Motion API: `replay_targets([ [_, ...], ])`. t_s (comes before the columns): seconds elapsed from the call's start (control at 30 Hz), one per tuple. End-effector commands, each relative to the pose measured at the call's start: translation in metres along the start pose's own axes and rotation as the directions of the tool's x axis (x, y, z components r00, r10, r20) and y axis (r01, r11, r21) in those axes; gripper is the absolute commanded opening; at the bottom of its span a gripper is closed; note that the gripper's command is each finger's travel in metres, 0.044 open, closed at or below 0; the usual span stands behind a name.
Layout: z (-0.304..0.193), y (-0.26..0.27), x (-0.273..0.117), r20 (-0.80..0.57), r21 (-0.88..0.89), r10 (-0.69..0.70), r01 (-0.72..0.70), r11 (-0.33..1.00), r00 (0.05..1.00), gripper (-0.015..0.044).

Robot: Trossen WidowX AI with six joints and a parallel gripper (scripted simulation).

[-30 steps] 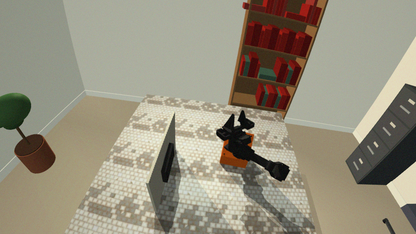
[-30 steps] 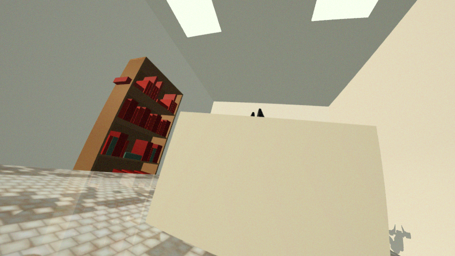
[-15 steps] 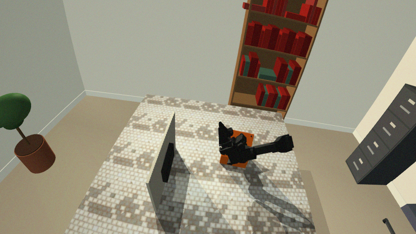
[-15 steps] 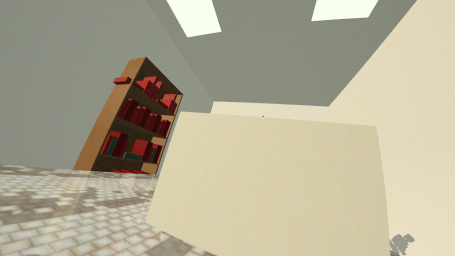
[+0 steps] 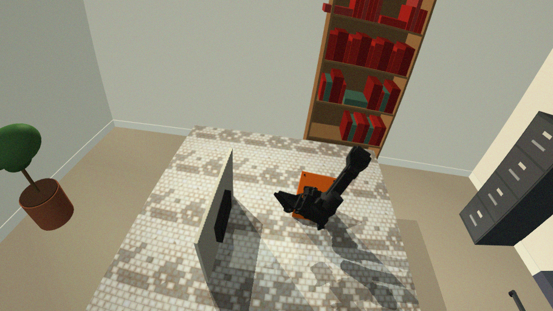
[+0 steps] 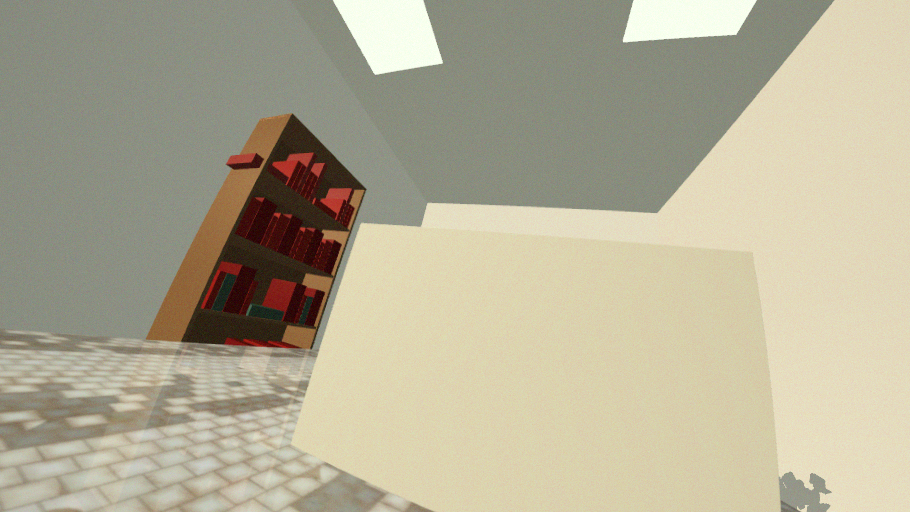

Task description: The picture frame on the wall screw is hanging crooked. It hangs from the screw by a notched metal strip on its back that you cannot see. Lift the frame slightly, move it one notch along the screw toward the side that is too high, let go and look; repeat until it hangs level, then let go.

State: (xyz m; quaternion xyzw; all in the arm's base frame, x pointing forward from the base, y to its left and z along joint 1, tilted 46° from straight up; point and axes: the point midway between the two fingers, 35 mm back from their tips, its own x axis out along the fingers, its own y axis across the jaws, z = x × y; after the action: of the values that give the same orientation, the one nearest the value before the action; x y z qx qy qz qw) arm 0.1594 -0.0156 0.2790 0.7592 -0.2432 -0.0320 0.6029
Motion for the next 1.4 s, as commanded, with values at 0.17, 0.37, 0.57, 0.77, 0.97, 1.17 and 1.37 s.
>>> replay_targets([
  [0.17,-0.031,-0.029,-0.028,-0.272,0.317,-0.222,0.305,0.898,0.936,0.026],
  [0.37,-0.036,-0.035,-0.036,-0.329,0.371,-0.271,0.388,0.844,0.904,0.026],
  [0.57,-0.036,-0.035,-0.036,-0.329,0.371,-0.271,0.388,0.844,0.904,0.026],
  [0.77,-0.036,-0.035,-0.036,-0.329,0.371,-0.271,0.388,0.844,0.904,0.026],
  [0.97,-0.036,-0.035,-0.036,-0.329,0.371,-0.271,0.388,0.844,0.904,0.026],
  [1.17,-0.036,-0.035,-0.036,-0.329,0.371,-0.271,0.388,0.844,0.904,0.026],
  [1.37,-0.036,-0.035,-0.036,-0.329,0.371,-0.271,0.388,0.844,0.904,0.026],
])
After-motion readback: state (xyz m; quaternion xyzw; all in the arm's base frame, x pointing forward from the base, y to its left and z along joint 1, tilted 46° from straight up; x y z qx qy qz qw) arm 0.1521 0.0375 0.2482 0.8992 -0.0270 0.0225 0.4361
